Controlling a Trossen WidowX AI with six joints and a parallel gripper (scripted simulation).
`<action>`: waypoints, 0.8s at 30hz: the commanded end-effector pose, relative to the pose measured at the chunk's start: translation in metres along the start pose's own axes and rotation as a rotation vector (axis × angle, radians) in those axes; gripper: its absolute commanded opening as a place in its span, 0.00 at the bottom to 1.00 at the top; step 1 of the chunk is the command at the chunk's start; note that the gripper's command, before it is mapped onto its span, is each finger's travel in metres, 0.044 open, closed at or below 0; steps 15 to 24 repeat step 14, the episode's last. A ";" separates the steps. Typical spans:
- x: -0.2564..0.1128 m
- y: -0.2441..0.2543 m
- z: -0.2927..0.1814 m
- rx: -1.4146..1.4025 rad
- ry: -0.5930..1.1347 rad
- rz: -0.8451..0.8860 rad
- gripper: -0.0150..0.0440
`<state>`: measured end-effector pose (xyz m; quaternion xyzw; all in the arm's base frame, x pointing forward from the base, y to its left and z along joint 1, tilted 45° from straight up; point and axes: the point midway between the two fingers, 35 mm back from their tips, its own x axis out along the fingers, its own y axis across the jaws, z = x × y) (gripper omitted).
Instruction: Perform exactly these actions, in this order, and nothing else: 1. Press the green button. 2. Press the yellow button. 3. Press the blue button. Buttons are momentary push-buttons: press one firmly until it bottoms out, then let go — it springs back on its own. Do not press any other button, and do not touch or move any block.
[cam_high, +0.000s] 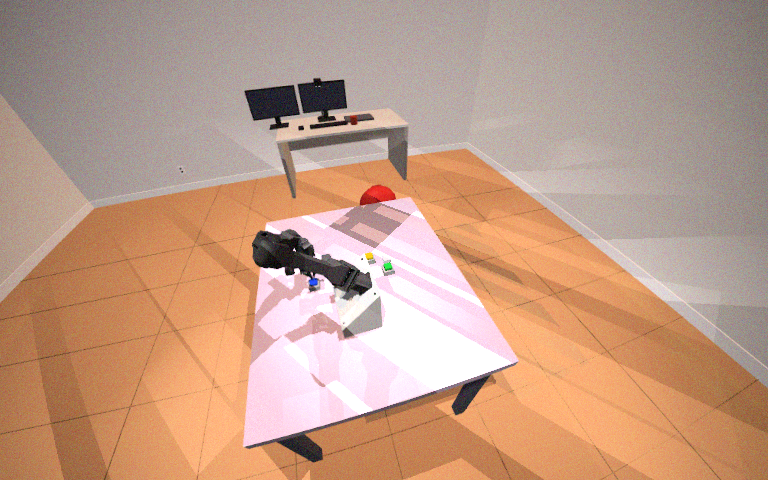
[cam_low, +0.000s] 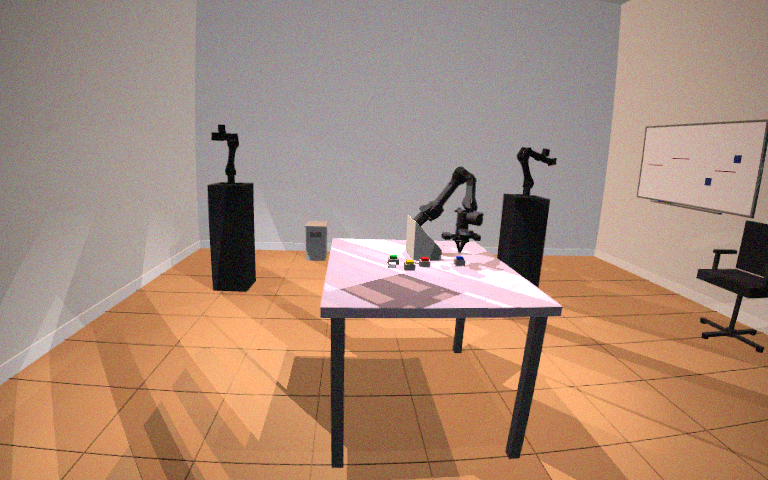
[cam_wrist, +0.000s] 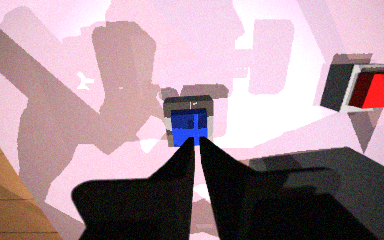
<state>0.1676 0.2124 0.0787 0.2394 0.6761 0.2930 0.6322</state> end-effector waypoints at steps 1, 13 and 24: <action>-0.007 0.005 0.000 -0.015 -0.004 0.011 0.29; -0.069 0.006 0.056 -0.018 -0.007 0.007 0.82; -0.069 0.006 0.056 -0.018 -0.007 0.007 0.82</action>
